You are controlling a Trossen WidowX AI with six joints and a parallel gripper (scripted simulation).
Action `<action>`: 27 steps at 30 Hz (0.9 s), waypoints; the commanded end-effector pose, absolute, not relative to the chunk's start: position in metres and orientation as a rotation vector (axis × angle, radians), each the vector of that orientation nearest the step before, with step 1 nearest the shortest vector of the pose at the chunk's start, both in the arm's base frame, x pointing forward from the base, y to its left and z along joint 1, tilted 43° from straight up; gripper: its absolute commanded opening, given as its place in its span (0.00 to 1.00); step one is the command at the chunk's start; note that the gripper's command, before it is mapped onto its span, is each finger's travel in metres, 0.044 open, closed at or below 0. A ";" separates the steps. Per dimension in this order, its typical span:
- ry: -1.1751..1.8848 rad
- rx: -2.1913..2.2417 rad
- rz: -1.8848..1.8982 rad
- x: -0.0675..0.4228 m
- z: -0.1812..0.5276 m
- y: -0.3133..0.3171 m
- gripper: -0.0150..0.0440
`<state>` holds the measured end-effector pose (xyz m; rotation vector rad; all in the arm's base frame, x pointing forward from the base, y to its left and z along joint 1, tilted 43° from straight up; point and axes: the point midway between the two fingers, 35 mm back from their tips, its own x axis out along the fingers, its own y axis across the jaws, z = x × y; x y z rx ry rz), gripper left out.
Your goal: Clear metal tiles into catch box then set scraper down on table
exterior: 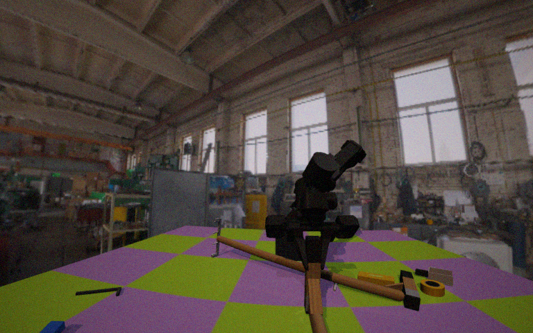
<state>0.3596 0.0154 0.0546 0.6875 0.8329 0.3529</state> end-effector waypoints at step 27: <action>0.820 0.681 0.352 0.329 0.046 0.012 0.25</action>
